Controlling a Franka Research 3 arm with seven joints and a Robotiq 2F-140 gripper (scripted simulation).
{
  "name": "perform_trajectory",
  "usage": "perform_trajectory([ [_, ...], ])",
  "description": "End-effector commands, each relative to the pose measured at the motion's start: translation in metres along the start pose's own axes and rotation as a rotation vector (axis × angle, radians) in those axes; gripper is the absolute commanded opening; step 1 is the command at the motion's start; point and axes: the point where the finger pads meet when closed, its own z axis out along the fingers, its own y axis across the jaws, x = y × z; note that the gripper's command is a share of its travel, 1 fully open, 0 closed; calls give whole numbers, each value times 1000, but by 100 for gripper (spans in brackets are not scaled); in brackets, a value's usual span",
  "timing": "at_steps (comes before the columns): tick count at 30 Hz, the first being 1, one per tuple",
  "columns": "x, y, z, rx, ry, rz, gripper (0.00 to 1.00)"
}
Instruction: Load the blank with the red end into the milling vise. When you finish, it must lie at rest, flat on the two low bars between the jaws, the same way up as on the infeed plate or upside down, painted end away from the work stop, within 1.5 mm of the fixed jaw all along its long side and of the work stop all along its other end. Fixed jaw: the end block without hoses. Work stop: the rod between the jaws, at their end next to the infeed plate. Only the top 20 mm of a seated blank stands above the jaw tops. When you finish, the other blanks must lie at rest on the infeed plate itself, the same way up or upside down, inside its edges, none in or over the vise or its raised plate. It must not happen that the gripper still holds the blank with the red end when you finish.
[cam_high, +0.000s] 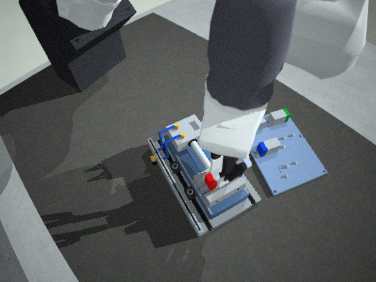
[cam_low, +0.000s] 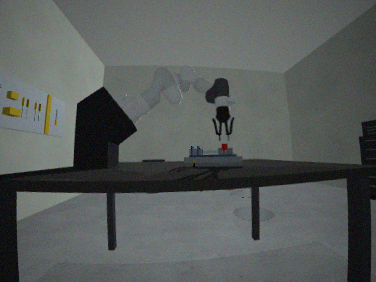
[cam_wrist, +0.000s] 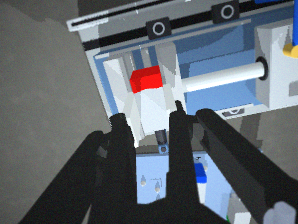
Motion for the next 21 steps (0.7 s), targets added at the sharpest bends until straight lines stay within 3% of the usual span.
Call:
perform_trajectory([
  [1,2,-1,0,3,3,-3,0],
  [21,1,0,1,1,1,-1,0],
])
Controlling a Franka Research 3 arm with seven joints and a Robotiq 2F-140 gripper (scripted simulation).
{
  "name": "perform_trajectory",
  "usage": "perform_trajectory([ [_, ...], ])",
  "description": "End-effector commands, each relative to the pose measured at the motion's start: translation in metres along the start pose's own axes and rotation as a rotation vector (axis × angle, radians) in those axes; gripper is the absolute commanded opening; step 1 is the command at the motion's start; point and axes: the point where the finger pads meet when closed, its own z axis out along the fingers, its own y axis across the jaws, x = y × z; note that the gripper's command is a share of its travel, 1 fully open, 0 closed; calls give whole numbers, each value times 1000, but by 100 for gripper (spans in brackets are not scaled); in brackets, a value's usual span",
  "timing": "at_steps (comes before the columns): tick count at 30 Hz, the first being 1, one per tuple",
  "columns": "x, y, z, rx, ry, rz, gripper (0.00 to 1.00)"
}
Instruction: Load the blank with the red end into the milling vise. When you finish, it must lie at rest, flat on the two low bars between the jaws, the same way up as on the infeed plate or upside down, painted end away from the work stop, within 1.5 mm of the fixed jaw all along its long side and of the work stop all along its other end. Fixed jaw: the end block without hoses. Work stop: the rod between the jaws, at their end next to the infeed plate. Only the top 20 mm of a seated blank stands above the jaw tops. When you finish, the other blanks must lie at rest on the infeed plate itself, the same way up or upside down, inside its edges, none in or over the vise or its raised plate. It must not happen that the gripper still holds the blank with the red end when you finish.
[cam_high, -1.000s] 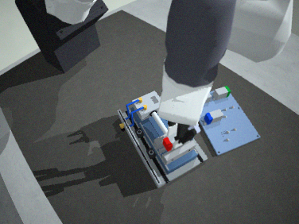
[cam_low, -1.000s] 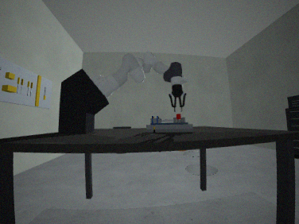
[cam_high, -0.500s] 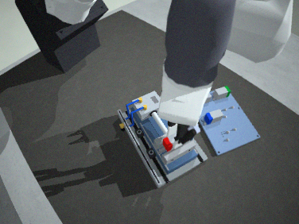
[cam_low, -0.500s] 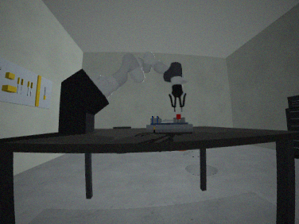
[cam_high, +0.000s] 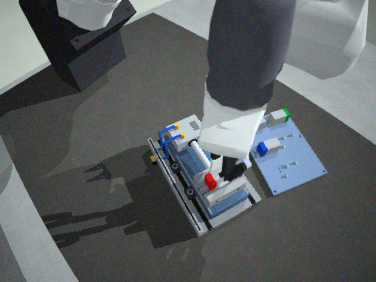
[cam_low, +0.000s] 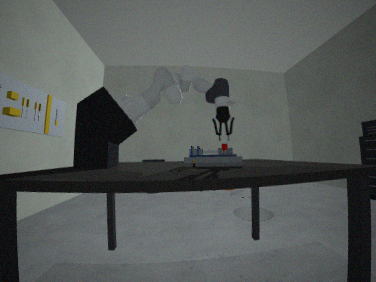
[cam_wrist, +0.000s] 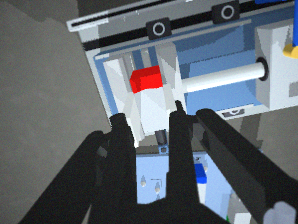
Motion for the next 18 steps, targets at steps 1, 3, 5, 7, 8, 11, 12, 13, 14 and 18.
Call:
perform_trajectory([
  [1,1,-1,0,1,1,-1,0],
  [3,2,-1,0,2,3,-2,0],
  [5,3,-2,1,3,3,-2,0],
  [7,3,-2,1,3,3,-2,0],
  [8,3,-2,1,3,3,-2,0],
  [11,3,-2,1,3,3,-2,0],
  [12,3,-2,1,3,3,-2,0],
  [13,3,-2,1,3,3,-2,0],
  [14,3,-2,1,3,3,-2,0],
  [18,2,-1,1,1,1,-1,0],
])
